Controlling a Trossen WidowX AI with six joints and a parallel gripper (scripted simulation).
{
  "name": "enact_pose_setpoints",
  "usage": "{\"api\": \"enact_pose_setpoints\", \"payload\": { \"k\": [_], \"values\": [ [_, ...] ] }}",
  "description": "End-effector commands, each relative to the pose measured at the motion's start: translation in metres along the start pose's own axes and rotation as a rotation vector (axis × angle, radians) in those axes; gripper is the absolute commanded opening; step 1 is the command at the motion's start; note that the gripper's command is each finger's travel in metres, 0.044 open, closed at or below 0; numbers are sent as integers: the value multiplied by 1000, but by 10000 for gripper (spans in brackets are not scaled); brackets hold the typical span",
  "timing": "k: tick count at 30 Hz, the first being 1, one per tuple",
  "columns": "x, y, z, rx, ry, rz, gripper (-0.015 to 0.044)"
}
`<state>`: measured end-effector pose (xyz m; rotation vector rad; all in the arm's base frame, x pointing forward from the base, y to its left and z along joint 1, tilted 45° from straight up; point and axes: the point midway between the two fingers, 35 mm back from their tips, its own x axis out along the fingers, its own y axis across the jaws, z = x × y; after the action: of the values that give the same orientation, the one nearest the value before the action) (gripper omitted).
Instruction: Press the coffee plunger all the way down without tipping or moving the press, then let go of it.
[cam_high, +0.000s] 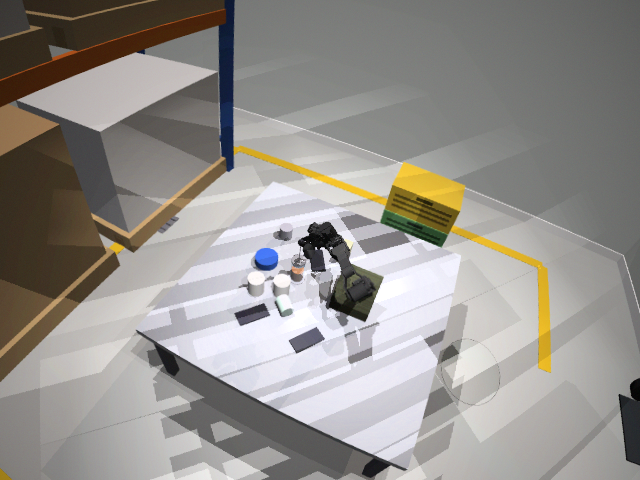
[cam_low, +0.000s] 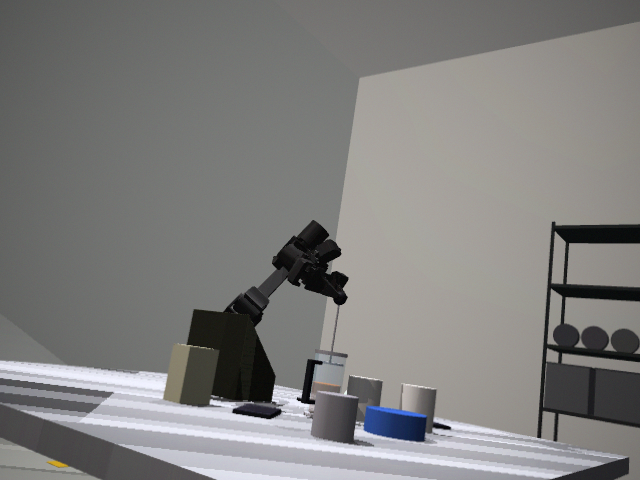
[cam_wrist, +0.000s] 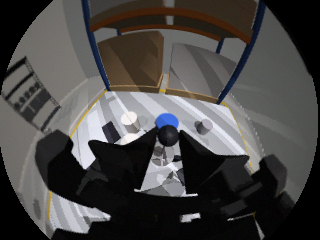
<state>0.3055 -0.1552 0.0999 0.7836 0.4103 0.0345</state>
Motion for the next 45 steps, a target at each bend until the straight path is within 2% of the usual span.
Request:
{"api": "enact_pose_setpoints", "payload": {
  "k": [1,45],
  "values": [
    [5,-2,-9,7,13,-5,125],
    [52,-4,-66,8,13,-5,125]
  ]
}}
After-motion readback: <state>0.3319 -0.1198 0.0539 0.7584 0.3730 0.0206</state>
